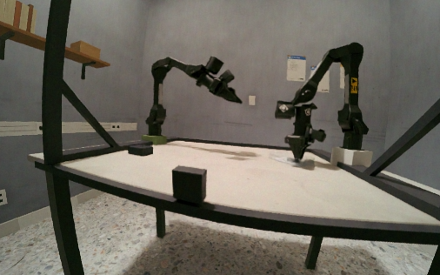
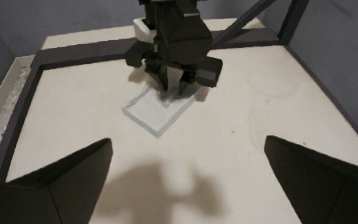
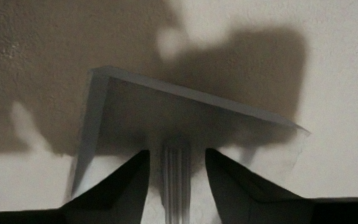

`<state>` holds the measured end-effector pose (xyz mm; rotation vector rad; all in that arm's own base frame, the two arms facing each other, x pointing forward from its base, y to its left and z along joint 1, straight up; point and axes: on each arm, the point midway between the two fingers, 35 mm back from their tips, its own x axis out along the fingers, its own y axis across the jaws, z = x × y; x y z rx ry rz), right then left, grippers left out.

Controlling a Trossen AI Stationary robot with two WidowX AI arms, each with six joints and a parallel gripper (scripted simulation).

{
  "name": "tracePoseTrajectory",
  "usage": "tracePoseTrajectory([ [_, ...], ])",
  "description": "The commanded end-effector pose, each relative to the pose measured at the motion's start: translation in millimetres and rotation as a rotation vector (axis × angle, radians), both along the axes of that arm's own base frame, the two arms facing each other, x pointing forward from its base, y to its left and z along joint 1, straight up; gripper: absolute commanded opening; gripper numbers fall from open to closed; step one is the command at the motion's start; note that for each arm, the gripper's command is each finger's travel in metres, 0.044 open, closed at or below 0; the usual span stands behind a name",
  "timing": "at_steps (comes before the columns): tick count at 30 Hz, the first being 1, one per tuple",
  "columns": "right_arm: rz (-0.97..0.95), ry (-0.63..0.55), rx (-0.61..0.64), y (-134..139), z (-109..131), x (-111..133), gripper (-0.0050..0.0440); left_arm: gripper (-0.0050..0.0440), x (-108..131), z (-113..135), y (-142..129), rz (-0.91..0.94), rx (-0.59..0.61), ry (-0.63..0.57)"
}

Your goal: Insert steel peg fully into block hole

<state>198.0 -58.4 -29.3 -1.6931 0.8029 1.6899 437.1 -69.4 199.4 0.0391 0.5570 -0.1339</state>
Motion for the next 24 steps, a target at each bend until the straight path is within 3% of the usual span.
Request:
tracePoseTrajectory([
  [1,0.002,-0.012,-0.005,-1.0,2.8,3.6,0.0120,0.0440,0.2,10.6,-0.2,0.000,-0.005,-0.025],
  [5,0.002,-0.012,-0.005,-1.0,2.8,3.6,0.0120,0.0440,0.2,10.6,-0.2,0.000,-0.005,-0.025],
  [18,0.002,-0.012,-0.005,-1.0,2.8,3.6,0.0033,0.0440,0.2,10.6,-0.2,0.000,-0.005,-0.025],
  [19,0.002,-0.012,-0.005,-1.0,2.8,3.6,0.0009,0.0440,0.2,10.6,-0.2,0.000,-0.005,-0.025],
  [24,0.004,-0.028,-0.010,-1.9,12.3,7.7,-0.0001,0.0440,0.2,10.6,-0.2,0.000,-0.005,-0.025],
])
